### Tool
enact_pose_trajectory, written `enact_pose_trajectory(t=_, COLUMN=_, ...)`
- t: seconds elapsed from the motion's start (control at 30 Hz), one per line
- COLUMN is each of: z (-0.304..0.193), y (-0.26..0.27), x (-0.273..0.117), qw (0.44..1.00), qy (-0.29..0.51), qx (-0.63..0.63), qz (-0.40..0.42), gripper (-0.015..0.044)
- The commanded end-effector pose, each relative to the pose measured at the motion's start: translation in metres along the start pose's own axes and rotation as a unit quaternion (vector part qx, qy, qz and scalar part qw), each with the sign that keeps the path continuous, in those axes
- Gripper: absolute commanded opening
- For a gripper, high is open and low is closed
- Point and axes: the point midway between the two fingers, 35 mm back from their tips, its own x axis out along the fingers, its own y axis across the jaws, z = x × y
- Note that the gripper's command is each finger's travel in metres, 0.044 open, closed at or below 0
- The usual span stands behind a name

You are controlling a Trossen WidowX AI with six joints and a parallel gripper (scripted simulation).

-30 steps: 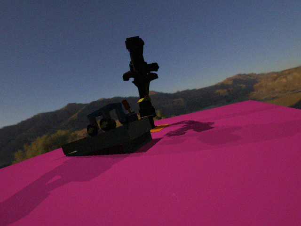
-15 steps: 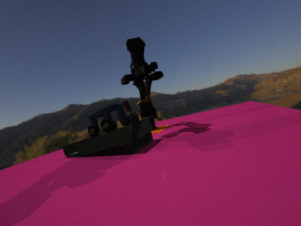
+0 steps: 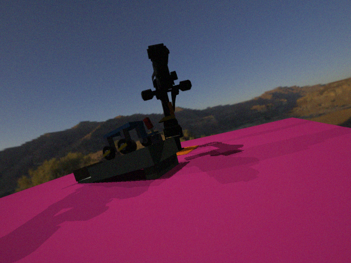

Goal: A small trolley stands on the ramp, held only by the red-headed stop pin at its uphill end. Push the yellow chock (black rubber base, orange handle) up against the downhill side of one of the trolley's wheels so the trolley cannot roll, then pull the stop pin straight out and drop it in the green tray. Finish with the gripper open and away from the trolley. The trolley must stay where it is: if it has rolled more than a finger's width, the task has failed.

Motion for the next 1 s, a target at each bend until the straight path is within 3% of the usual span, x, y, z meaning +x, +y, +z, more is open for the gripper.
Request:
enact_pose_trajectory(t=0.0, z=-0.0005, y=0.0006, x=-0.0003, qw=0.998, qy=0.001, qx=0.061, qz=-0.002, gripper=0.0000)
enact_pose_trajectory(t=0.47, z=-0.0005, y=0.0006, x=-0.0003, qw=0.954, qy=0.000, qx=0.299, qz=-0.003, gripper=0.0000)
enact_pose_trajectory(t=0.97, z=-0.0005, y=0.0007, x=-0.0003, qw=0.850, qy=-0.001, qx=0.527, qz=-0.003, gripper=0.0000)
